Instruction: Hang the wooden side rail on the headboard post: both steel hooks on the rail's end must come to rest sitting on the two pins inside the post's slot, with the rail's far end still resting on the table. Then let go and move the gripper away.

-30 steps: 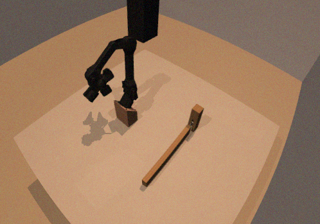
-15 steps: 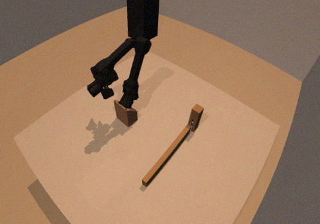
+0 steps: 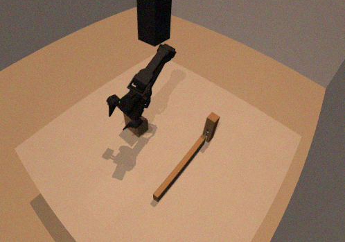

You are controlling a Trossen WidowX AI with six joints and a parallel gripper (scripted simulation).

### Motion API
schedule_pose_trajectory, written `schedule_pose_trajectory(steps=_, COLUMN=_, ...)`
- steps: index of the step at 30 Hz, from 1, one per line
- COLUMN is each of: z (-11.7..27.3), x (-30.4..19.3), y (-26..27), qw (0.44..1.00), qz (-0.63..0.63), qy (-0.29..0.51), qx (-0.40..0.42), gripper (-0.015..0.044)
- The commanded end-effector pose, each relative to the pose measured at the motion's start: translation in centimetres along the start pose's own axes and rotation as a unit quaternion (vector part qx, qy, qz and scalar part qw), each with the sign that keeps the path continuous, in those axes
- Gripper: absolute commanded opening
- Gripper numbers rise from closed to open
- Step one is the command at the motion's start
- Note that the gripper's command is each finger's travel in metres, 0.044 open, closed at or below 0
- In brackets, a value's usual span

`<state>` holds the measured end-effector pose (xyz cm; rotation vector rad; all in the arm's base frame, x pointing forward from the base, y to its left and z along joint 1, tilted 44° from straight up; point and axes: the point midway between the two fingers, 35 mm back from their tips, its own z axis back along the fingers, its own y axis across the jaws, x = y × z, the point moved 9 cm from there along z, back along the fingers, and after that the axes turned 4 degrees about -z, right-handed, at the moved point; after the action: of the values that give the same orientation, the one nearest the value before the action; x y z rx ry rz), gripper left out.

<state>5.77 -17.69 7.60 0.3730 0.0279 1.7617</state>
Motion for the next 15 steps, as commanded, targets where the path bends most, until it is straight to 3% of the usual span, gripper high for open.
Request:
schedule_pose_trajectory(steps=1, z=1.0, x=0.4, y=-3.7, qw=0.99, qz=0.072, qy=0.071, qx=-0.1, gripper=0.044)
schedule_pose_trajectory(steps=8, z=3.4, x=2.7, y=-9.8, qw=0.92, qz=0.23, qy=0.161, qx=-0.272, gripper=0.044)
schedule_pose_trajectory(steps=15, z=5.9, x=7.2, y=-14.1, qw=0.793, qz=0.397, qy=0.195, qx=-0.42, gripper=0.044)
